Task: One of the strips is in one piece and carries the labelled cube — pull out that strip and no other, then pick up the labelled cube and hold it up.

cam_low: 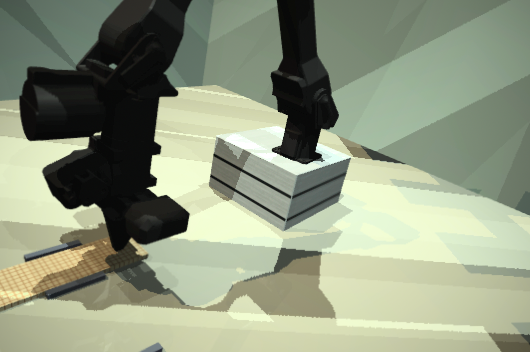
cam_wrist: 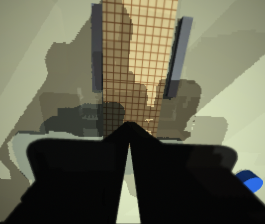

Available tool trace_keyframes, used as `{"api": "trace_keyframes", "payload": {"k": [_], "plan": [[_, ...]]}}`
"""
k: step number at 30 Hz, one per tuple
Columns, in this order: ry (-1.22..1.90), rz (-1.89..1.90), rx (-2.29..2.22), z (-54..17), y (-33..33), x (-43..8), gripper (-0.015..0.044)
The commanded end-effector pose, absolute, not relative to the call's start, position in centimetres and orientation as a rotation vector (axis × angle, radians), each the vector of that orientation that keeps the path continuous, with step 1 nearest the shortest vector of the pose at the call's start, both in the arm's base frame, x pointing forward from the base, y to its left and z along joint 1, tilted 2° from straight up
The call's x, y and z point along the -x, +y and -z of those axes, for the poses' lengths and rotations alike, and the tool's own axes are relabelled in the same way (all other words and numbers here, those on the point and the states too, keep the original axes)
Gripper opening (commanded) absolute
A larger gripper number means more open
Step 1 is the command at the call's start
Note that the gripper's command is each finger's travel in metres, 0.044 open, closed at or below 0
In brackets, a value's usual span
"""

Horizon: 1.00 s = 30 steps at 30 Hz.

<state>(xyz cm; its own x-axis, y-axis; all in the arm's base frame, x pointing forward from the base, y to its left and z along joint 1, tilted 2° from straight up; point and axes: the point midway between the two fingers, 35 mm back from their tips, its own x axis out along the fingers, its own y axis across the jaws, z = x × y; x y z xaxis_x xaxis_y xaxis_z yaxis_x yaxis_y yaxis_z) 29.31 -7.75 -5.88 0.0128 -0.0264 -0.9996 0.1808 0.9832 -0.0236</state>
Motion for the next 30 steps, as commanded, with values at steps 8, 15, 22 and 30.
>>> {"api": "trace_keyframes", "payload": {"k": [8,15,22,30], "plan": [[1.576,0.157,-0.121,6.3,-7.2,-26.9,0.0],[1.577,0.157,-0.121,6.3,-7.0,-25.9,0.0],[1.578,0.157,-0.121,6.3,-6.8,-24.9,0.0],[1.579,0.157,-0.121,6.3,-6.6,-23.8,0.0]]}}
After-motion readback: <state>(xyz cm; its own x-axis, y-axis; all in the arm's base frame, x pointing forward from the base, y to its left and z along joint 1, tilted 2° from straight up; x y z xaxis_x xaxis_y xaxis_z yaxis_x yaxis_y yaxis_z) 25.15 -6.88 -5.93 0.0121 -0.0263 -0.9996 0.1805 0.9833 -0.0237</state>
